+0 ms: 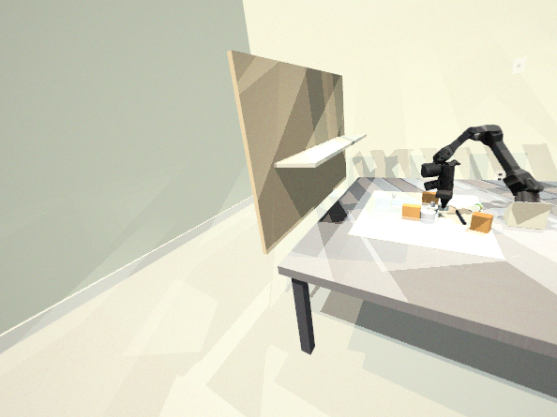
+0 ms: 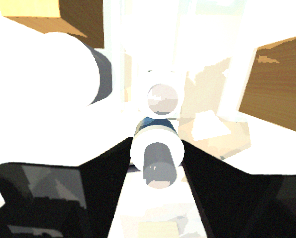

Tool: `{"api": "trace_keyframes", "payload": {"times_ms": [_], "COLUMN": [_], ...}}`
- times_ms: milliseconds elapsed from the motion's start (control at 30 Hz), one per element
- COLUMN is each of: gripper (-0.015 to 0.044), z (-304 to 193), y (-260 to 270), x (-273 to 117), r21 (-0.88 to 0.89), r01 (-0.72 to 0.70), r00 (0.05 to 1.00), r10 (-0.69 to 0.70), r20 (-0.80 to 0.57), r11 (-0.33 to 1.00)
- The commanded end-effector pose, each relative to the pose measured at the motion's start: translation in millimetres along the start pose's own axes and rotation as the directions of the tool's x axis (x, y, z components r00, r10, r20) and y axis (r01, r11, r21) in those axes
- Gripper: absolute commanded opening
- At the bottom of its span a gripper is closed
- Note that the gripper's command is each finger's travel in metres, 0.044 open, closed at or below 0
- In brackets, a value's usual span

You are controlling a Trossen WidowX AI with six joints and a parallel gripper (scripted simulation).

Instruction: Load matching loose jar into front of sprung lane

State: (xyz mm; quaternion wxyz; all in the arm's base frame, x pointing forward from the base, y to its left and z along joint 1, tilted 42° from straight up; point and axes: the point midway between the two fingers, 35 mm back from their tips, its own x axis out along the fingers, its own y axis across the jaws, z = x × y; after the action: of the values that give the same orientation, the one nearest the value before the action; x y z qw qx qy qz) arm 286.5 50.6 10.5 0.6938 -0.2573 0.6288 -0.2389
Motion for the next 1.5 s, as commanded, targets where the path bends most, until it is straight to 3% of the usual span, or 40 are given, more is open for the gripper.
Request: {"api": "trace_keyframes", "payload": {"times_ms": [0,1467], "gripper": [0.0,0.0], "z": [4.8,24.3], "y": [0.5,0.4], "x": [0.4,1.3], "r21": [0.001,0.002], "r01": [0.002,0.001], "r00": [1.0,1.0], "r10": [-0.002,-0.001], "r20": [0.006,0.007], "r11": [1.0,1.0]}}
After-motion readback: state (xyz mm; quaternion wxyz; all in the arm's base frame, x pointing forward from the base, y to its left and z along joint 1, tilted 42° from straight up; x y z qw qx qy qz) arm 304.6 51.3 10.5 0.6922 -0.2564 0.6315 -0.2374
